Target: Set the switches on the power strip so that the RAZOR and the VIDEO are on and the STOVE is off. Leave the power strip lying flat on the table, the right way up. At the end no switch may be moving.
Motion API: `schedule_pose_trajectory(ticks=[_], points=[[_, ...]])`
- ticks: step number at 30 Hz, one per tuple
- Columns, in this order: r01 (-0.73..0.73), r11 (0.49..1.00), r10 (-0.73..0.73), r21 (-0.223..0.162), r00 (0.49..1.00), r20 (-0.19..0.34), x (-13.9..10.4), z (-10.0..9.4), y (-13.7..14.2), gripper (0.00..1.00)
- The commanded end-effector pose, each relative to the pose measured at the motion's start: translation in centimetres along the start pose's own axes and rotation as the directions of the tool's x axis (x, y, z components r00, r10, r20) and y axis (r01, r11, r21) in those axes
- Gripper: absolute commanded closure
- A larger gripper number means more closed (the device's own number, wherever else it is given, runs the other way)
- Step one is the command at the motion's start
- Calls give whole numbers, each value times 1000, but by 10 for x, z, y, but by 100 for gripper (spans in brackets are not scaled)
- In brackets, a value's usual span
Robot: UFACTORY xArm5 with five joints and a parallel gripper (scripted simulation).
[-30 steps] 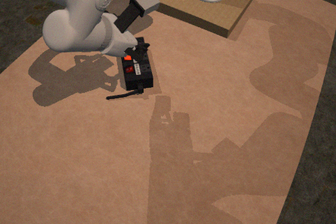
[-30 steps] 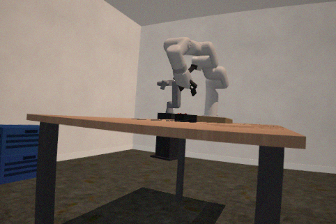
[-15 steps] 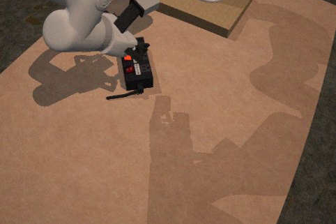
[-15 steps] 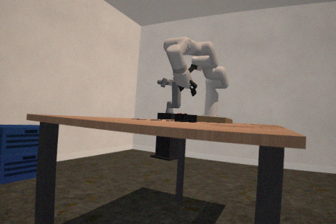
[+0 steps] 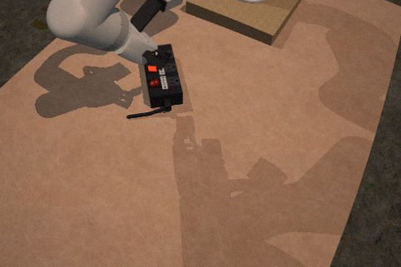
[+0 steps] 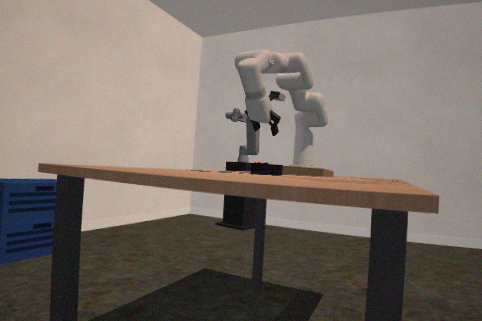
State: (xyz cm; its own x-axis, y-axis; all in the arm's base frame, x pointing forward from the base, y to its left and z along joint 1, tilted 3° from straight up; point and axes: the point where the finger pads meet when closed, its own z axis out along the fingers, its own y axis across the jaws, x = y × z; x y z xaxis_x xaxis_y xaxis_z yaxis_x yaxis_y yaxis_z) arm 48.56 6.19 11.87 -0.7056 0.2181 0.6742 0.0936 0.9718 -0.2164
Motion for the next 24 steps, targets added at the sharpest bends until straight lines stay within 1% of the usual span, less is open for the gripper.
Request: schedule_pose_trajectory(ticks=[1,2,4,5,7,8,10,11,13,14,16,17,19,20,24], points=[[34,999,-32,-28,996,83,-3,-4,-2,0],[59,997,-53,-40,991,126,-5,-6,-4,0],[59,997,-53,-40,991,126,-5,-6,-4,0],[84,995,-75,-50,982,172,-6,-7,-7,0],[84,995,-75,-50,982,172,-6,-7,-7,0],[111,992,-96,-57,971,219,-7,-8,-9,0],[111,992,-96,-57,971,219,-7,-8,-9,0],[138,988,-117,-62,956,268,-7,-9,-12,0],[138,988,-117,-62,956,268,-7,-9,-12,0],[165,984,-136,-64,939,317,-7,-8,-15,0],[165,984,-136,-64,939,317,-7,-8,-15,0],[190,980,-155,-63,918,365,-5,-8,-18,0],[190,980,-155,-63,918,365,-5,-8,-18,0],[215,975,-172,-59,895,411,-4,-6,-21,0],[215,975,-172,-59,895,411,-4,-6,-21,0]])
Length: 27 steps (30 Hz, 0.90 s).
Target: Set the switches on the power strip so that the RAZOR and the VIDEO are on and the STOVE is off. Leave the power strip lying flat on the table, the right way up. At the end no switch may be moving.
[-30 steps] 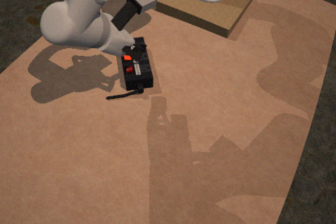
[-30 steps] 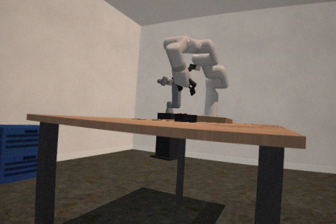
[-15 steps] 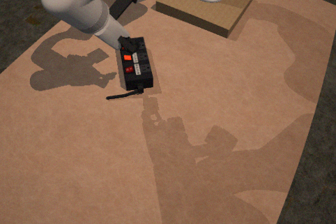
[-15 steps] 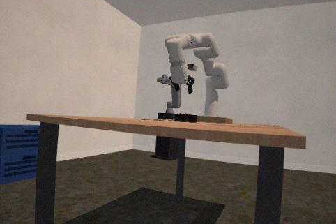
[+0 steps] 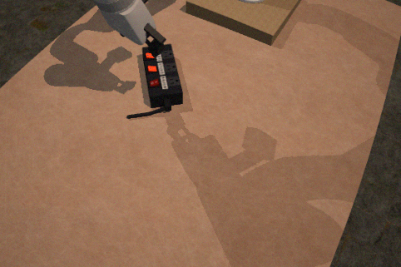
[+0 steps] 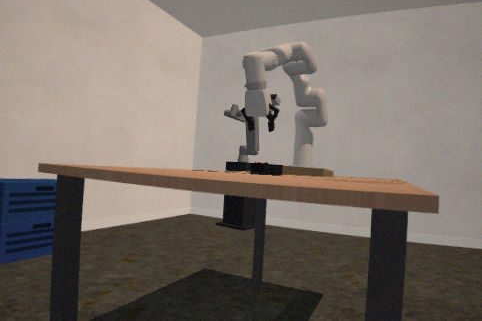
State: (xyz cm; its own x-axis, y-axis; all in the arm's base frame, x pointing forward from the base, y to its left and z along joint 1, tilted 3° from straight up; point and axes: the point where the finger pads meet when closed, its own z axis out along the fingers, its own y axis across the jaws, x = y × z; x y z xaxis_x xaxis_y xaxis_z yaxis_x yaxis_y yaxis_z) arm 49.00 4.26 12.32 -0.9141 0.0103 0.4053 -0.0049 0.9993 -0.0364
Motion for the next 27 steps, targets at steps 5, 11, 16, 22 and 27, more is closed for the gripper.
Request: schedule_pose_trajectory(ticks=[5,11,16,22,27], points=[[83,997,-81,-5,978,193,10,1,-9,0],[117,993,-114,4,958,263,17,3,-13,0],[150,988,-148,19,931,333,25,6,-18,0],[167,986,-166,30,914,370,30,9,-20,0],[167,986,-166,30,914,370,31,9,-20,0]])
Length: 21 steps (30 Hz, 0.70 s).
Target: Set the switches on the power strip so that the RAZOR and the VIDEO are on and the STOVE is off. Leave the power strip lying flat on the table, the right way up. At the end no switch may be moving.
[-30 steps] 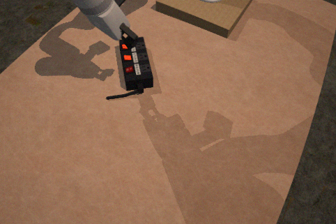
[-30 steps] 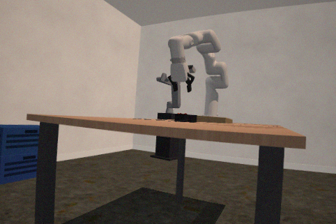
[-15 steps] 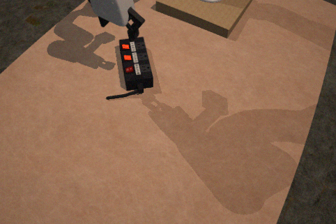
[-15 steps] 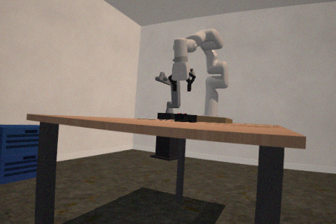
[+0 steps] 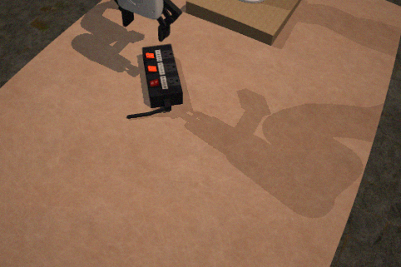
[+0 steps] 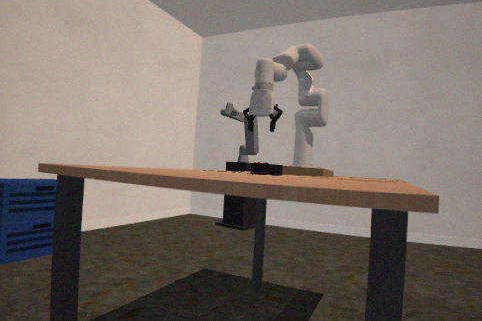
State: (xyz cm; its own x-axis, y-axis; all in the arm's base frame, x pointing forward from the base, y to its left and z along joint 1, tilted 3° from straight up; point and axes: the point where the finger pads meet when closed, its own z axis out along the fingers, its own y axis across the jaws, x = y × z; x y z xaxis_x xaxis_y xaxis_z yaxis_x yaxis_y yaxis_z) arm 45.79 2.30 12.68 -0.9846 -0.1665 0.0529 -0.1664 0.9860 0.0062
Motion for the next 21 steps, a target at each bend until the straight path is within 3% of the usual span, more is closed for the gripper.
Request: schedule_pose_trajectory(ticks=[1,14,18,21], points=[[3,1000,-3,2,1000,14,-1,-2,0,0],[13,1000,-13,2,1000,14,-1,-1,0,0],[175,985,-175,4,984,14,0,15,-2,0],[355,935,-355,7,935,13,2,36,-4,0]])
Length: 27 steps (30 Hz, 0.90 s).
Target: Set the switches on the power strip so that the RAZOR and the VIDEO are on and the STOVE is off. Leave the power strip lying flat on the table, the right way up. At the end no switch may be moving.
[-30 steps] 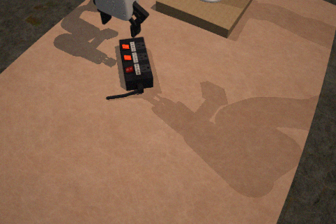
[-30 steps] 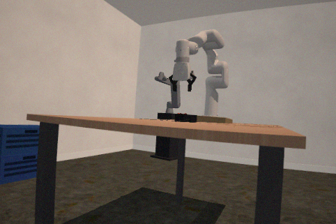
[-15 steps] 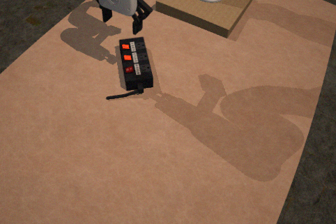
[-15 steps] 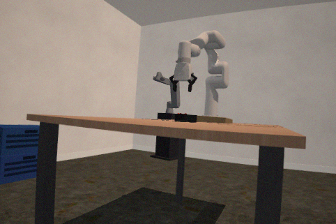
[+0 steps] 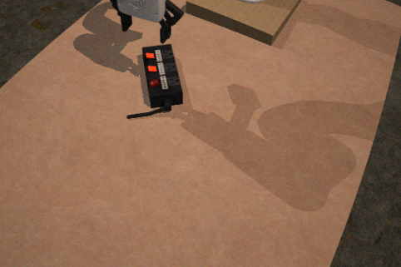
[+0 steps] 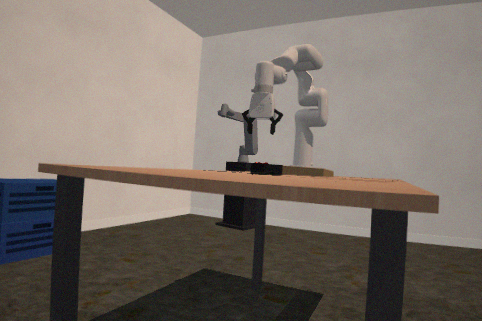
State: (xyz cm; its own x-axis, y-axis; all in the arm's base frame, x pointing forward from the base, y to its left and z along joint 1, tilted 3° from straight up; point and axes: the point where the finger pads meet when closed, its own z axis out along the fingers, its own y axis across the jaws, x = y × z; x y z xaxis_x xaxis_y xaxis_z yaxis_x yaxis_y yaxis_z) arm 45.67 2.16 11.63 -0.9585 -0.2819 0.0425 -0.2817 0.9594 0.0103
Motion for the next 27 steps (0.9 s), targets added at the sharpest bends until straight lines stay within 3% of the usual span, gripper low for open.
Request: schedule_pose_trajectory(ticks=[1,3,4,10,11,27], points=[[275,961,-275,2,961,4,3,32,-3,0],[275,961,-275,2,961,4,3,32,-3,0],[393,919,-393,3,919,4,4,39,-3,0],[570,822,-570,4,822,4,7,54,-4,0],[570,822,-570,4,822,4,7,54,-4,100],[570,822,-570,4,822,4,7,54,-4,100]])
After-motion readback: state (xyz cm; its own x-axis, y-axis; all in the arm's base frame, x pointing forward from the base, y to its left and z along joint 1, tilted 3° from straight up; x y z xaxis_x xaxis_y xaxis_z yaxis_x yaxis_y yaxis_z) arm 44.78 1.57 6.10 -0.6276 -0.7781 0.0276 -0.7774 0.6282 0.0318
